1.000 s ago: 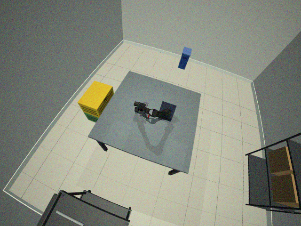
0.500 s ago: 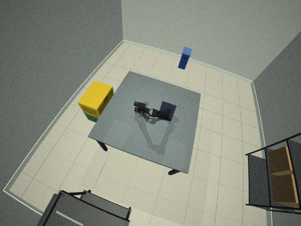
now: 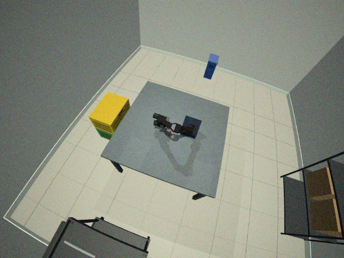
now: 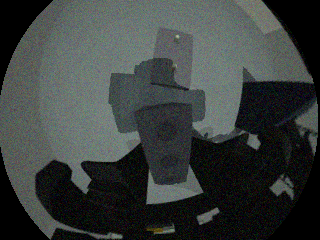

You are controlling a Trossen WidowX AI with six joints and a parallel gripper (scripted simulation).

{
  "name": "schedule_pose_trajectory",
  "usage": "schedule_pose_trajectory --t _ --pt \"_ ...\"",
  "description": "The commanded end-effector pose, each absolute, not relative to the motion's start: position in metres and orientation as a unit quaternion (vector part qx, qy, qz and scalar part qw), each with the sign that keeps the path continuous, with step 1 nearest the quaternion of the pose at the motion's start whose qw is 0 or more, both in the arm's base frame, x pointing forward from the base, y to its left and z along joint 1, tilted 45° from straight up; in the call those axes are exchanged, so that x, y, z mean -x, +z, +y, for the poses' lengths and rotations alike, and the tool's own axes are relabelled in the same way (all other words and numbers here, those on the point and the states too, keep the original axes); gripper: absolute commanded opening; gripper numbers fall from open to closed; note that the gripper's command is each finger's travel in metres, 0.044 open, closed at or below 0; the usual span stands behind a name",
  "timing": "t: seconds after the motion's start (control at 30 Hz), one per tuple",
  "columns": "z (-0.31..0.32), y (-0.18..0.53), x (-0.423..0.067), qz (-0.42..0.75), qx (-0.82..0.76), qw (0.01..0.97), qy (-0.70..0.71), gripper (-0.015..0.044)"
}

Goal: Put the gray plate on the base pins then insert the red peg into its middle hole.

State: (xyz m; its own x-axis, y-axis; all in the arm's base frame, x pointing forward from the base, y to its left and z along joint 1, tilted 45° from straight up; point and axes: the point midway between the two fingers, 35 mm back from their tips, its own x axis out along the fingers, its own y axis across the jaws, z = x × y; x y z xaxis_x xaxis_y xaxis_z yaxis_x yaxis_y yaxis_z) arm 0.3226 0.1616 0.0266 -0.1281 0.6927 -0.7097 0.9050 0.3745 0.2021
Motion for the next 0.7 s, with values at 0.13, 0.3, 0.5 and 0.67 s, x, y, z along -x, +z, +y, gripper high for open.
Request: schedule_pose_trajectory --t 0.13,0.3,0.5,0.67 --pt "0.143 0.044 -0.327 0.736 -0.541 0.383 -0.139 0.0000" --pt "0.132 0.055 -0.329 0.736 -0.541 0.383 -0.140 0.0000" --pt "0.118 0.068 -0.329 0.736 -0.541 0.383 -0.140 0.0000" --pt "0.107 0.080 -0.328 0.736 -0.541 0.382 -0.139 0.0000"
